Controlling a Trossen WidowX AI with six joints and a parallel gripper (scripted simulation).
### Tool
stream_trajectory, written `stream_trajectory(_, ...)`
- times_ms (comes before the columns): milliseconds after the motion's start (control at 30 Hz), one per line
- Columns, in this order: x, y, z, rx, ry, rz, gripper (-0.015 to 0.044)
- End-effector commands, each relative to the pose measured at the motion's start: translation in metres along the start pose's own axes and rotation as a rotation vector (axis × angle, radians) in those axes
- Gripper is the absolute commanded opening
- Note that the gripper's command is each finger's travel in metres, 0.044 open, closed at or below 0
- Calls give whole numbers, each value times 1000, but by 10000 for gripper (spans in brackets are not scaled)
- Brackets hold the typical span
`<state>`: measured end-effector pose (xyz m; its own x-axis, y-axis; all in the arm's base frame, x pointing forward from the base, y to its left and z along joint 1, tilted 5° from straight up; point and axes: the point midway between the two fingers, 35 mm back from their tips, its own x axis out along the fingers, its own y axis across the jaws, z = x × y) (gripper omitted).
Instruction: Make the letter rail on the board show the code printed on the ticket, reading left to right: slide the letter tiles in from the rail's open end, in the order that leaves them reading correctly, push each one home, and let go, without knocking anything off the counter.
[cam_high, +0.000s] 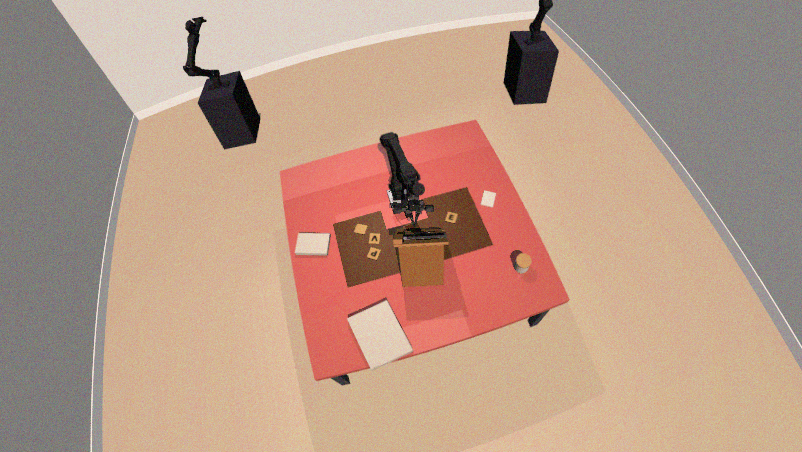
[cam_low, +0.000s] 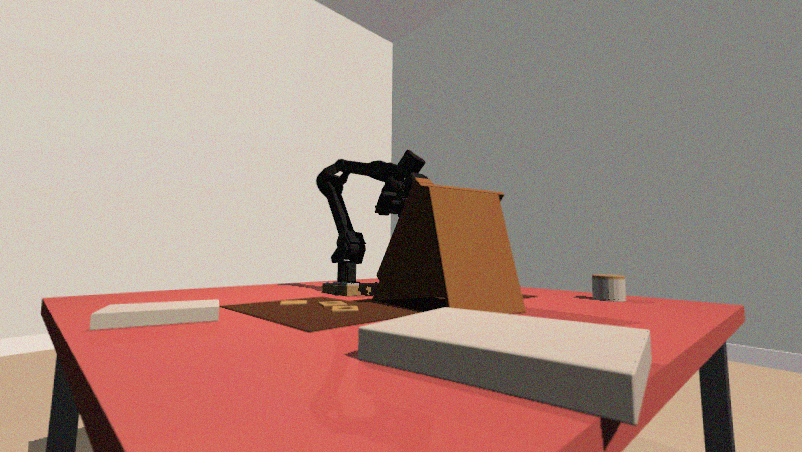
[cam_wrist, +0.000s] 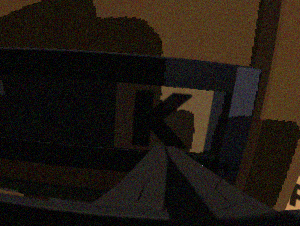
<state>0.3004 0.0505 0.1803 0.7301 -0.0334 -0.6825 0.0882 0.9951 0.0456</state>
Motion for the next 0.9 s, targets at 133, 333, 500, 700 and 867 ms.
stream_trajectory(133, 7, 13, 12, -17, 216, 5, 0)
stream_trajectory(333, 13, 25, 21, -17, 460, 6, 0)
stream_trajectory(500, 16, 33, 24, -1, 657, 3, 0)
stream_trajectory(700, 16, 33, 25, 2, 684, 2, 0)
stream_trajectory(867, 17, 32, 24, 2, 684, 2, 0)
